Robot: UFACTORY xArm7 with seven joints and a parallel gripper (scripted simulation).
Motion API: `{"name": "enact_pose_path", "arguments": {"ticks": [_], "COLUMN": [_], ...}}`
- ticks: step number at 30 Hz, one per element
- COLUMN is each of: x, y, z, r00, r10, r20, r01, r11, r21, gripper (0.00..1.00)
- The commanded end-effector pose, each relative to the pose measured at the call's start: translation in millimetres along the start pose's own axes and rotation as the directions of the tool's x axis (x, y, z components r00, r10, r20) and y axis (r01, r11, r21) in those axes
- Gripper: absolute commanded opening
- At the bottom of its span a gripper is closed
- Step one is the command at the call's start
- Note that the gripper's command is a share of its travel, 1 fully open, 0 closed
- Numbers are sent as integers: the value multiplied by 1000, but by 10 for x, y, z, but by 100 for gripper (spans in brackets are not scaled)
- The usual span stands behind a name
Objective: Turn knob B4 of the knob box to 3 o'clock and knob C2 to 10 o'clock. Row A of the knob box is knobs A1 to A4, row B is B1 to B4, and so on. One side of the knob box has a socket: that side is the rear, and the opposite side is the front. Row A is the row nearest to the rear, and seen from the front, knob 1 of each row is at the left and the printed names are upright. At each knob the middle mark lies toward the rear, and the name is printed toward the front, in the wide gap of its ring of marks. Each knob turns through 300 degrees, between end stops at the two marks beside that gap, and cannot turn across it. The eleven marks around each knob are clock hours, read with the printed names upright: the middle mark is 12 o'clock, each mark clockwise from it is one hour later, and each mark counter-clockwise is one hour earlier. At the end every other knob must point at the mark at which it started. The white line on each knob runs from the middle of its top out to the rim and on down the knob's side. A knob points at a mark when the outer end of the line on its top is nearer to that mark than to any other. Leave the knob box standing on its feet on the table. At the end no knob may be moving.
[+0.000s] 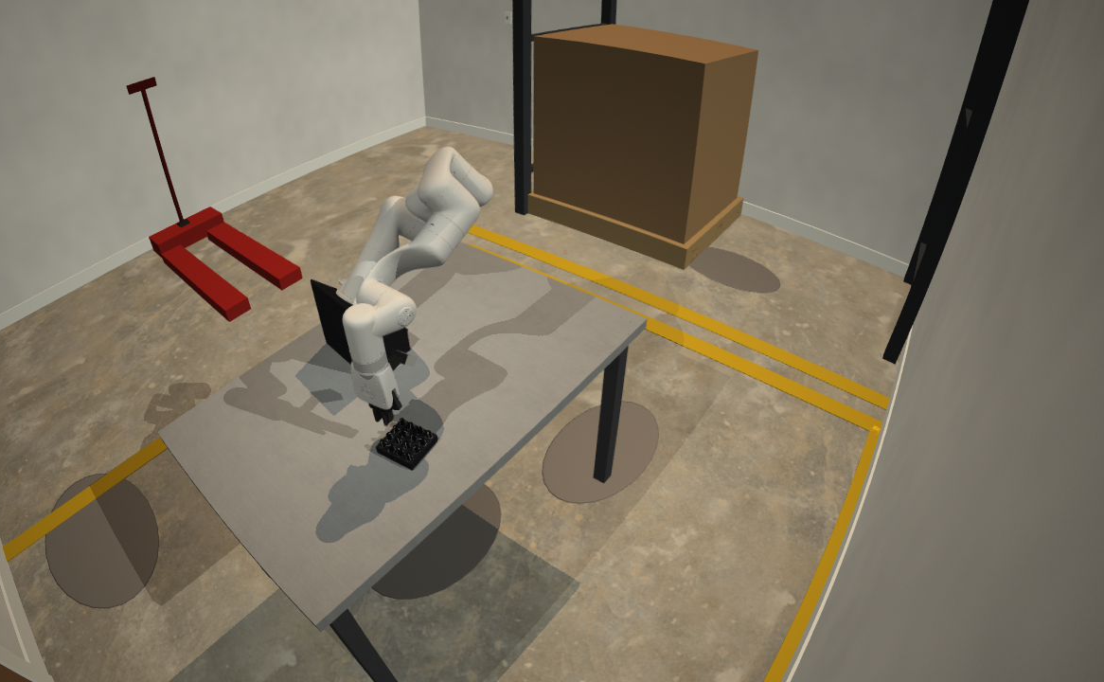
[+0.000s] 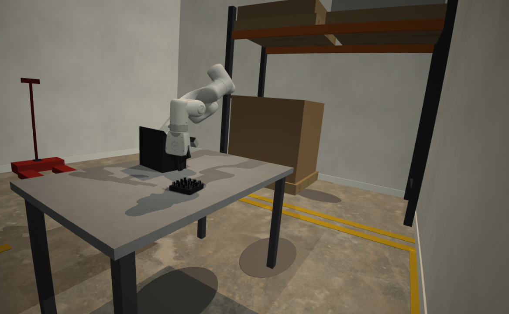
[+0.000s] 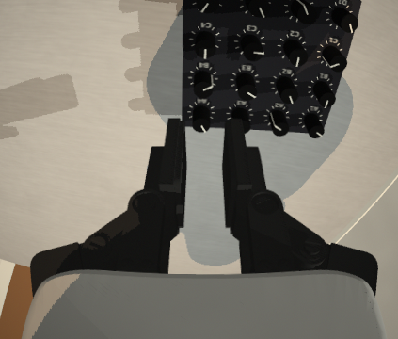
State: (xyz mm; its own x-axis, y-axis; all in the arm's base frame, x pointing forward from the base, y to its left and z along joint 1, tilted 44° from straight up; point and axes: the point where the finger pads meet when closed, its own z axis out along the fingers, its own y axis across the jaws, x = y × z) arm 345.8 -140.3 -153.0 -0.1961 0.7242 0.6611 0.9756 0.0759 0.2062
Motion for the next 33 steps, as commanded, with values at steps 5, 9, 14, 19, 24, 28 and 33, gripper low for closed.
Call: {"name": "enact_pose_path", "arguments": {"ticks": [5, 9, 14, 19, 24, 28, 33], "x": [-15, -15, -15, -16, -16, -16, -16], "y": [4, 3, 3, 3, 2, 1, 1], "z": [-7, 16, 50, 93, 158, 214, 256], "r00": [1000, 1000, 1000, 1000, 1000, 1000, 1000], "r10": [0, 0, 0, 0, 0, 0, 0], "r20": [4, 4, 4, 4, 4, 4, 4], "r01": [0, 0, 0, 0, 0, 0, 0], "r11": [1000, 1000, 1000, 1000, 1000, 1000, 1000], "r21": [-2, -2, -2, -2, -2, -2, -2], "gripper": [19, 19, 19, 19, 19, 19, 19]}}
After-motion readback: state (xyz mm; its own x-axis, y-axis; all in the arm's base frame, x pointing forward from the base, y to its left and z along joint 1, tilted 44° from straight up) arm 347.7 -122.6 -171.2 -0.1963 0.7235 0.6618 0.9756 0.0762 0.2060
